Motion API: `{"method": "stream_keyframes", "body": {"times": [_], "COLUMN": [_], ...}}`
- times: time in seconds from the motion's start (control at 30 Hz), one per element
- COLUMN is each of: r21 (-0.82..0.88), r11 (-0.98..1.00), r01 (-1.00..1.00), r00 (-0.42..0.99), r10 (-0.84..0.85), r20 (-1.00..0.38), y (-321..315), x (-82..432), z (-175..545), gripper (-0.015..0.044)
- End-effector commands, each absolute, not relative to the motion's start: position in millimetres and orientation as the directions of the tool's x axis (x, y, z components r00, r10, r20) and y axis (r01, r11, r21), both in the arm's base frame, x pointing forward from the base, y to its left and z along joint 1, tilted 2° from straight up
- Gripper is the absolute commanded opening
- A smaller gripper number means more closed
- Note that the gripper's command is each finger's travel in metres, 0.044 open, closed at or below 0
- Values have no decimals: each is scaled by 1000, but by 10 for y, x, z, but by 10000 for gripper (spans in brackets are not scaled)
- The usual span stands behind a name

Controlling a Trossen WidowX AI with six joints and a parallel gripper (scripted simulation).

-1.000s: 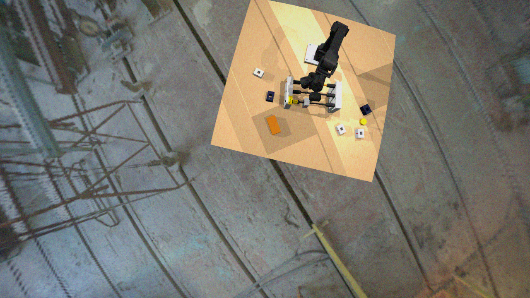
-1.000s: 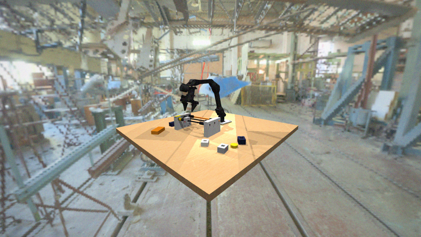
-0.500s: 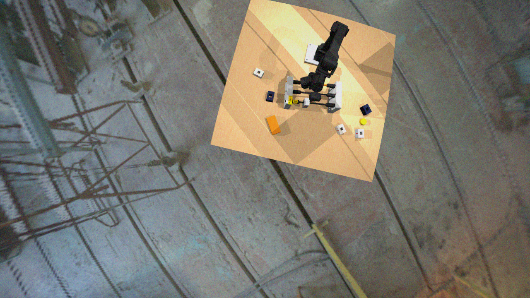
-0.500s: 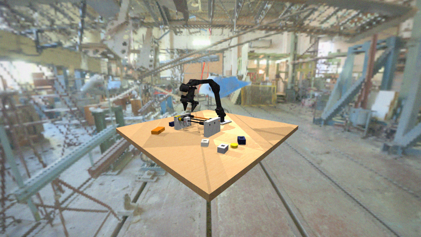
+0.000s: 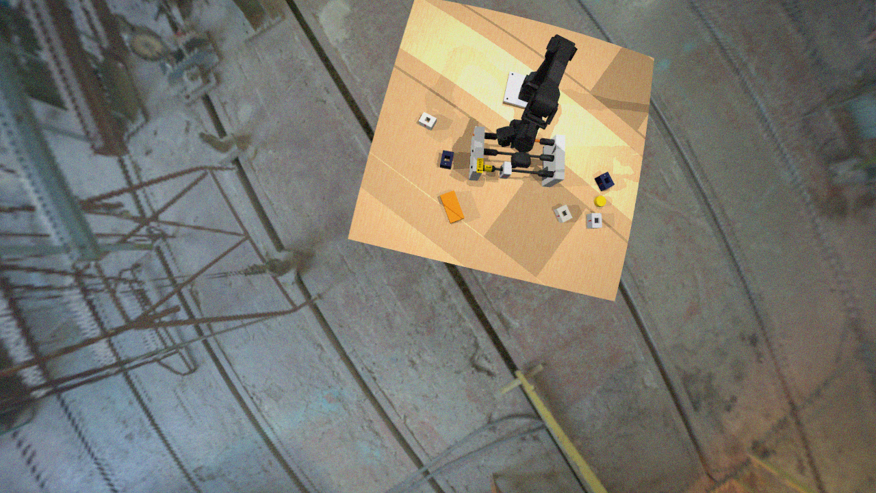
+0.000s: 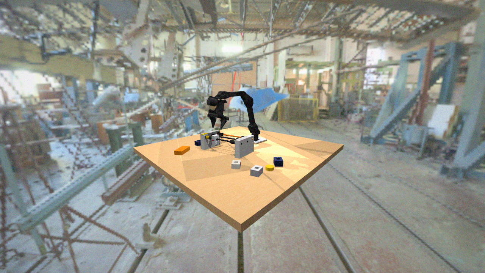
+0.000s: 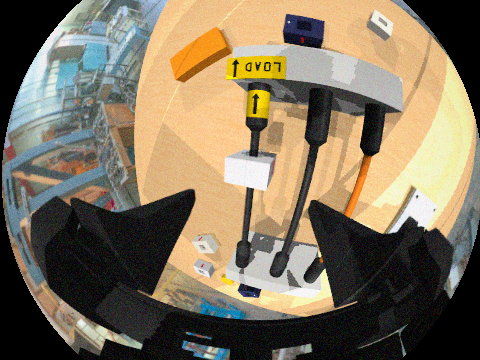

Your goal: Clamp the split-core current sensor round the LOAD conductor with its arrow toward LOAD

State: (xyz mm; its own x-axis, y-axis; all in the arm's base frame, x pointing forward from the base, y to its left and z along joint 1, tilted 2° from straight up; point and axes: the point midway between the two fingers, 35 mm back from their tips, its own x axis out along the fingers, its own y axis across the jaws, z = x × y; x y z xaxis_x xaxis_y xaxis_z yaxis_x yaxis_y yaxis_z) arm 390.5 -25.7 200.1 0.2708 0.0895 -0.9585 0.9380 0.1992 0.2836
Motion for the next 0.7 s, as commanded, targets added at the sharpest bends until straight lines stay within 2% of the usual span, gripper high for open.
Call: {"method": "stream_keyframes", "body": {"times": [0.0, 0.67], "r21": [285, 284], "r11": [204, 199], "r01": [937, 938], "r00": [271, 271], "r10": [94, 89], "r20": [-958, -958], "y": [-251, -257], "x": [3903, 3905], "z": [2005, 2001], "gripper": [440, 440]}}
